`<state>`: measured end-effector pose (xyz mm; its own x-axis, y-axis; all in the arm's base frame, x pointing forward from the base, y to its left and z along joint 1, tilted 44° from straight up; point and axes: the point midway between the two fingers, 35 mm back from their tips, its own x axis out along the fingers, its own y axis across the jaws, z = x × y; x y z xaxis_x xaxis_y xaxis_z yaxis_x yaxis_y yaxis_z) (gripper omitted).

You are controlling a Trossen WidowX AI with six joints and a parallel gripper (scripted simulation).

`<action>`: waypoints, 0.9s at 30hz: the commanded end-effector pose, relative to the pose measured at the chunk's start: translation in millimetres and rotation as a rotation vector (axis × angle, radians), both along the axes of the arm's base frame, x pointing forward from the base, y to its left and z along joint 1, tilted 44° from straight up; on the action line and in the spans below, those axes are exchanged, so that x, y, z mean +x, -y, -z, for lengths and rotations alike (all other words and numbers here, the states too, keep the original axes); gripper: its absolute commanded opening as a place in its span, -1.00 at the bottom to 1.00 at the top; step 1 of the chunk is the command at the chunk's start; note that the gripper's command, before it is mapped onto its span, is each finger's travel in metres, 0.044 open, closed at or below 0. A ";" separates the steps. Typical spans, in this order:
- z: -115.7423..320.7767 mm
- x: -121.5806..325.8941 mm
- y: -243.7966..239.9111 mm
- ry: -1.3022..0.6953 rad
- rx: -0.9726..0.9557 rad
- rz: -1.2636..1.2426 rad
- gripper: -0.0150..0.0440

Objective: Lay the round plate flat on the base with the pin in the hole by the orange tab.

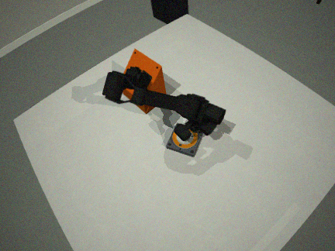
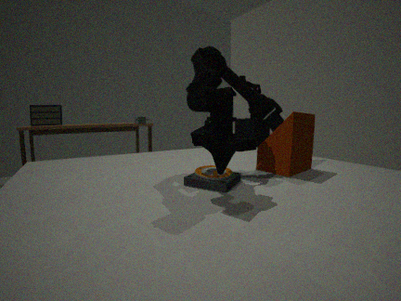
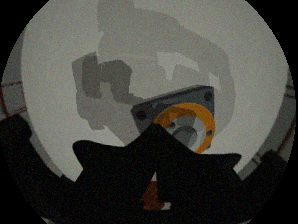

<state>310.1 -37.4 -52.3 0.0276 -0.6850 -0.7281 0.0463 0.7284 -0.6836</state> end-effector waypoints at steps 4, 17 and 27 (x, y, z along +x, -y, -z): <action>-3.2 8.7 4.2 0.018 -0.003 0.008 -0.49; -9.3 17.5 10.0 0.019 -0.004 0.008 -0.49; -16.4 24.6 16.0 0.019 -0.004 0.008 -0.49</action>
<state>331.1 -48.8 -39.7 0.0361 -0.6841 -0.7285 0.0577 0.7292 -0.6819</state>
